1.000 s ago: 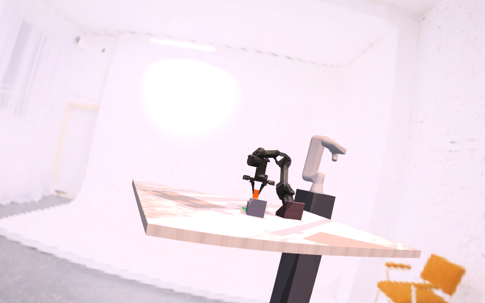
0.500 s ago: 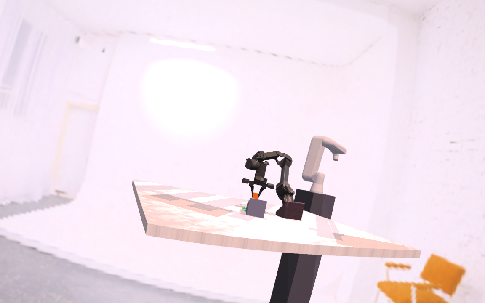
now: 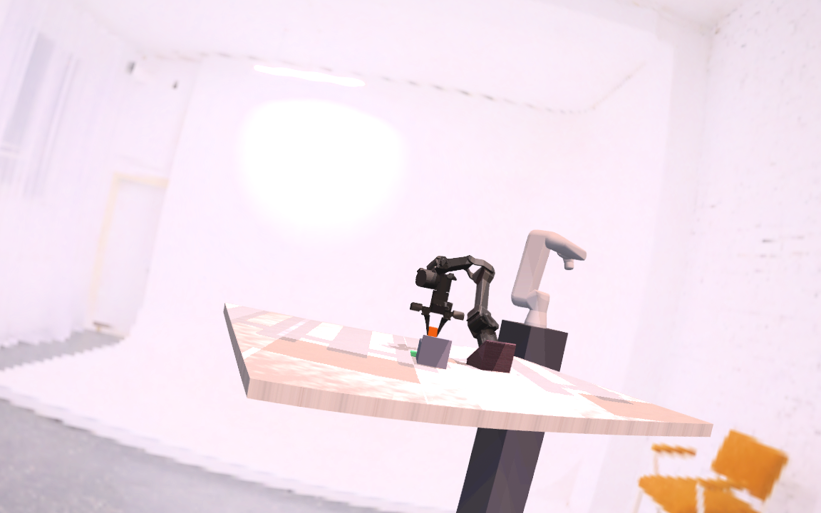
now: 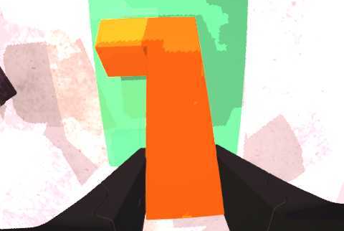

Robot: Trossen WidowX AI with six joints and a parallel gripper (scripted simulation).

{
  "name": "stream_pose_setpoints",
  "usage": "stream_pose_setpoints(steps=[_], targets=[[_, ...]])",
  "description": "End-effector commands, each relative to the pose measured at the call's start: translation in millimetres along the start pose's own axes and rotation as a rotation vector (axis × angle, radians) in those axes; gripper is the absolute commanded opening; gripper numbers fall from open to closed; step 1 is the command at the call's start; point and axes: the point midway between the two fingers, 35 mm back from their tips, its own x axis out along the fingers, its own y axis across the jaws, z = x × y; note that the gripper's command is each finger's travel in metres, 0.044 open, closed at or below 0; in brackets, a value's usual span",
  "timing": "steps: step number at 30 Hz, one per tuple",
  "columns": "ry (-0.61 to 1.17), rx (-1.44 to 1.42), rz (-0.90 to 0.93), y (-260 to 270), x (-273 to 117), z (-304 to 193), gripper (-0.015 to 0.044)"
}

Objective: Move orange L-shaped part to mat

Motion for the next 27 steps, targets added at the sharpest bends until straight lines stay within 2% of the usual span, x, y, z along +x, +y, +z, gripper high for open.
stream_pose_setpoints(steps=[1,8,27], targets=[[0.000,0.000,0.000,-0.1,-0.1,0.0,0.0210],[0.000,0.000,0.000,0.0,0.0,0.0,0.0394],[0.000,0.000,0.000,0.0,0.0,0.0,0.0400]])
